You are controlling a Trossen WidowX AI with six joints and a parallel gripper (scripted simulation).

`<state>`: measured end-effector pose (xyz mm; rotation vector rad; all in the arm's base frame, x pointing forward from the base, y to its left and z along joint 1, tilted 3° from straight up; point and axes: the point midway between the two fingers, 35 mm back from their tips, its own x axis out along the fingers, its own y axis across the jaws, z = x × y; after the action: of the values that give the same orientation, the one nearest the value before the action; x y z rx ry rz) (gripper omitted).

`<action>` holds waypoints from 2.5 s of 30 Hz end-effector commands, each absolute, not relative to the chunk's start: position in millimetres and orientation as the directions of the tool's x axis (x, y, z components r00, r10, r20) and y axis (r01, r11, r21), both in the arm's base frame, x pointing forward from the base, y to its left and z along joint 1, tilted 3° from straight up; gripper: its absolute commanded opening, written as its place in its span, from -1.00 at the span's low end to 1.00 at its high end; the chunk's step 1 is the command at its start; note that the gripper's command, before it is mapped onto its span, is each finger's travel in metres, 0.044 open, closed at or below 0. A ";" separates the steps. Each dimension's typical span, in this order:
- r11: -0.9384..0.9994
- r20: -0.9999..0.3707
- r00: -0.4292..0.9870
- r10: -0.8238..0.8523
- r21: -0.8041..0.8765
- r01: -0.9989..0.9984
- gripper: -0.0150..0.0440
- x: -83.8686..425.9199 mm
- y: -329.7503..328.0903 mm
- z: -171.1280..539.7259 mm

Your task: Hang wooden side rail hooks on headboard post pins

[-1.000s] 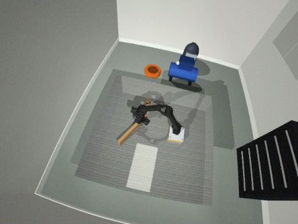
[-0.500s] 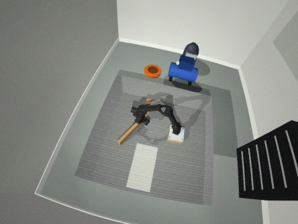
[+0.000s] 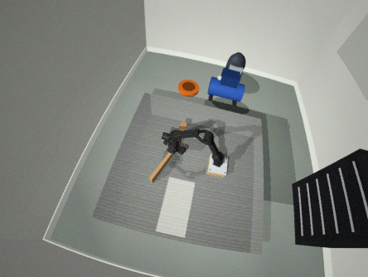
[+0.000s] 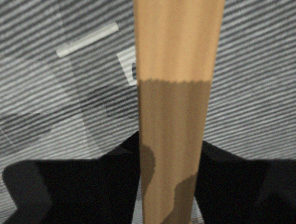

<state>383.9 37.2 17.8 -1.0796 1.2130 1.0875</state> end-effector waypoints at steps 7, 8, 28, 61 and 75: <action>0.042 -0.998 0.043 0.048 -0.041 -0.998 -0.49 373.8 38.9 17.2; 0.033 -0.998 0.043 0.048 -0.041 -0.999 -0.49 372.8 38.8 17.2; -0.141 -0.998 0.041 0.048 -0.048 -0.989 -0.49 353.3 36.2 15.9; -0.205 -0.998 0.041 0.048 -0.050 -0.977 -0.49 353.7 35.8 18.1; -0.205 -0.998 0.041 0.048 -0.050 -0.977 -0.49 353.6 35.7 20.5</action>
<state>353.1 35.6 17.5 -1.3391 1.0468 1.3407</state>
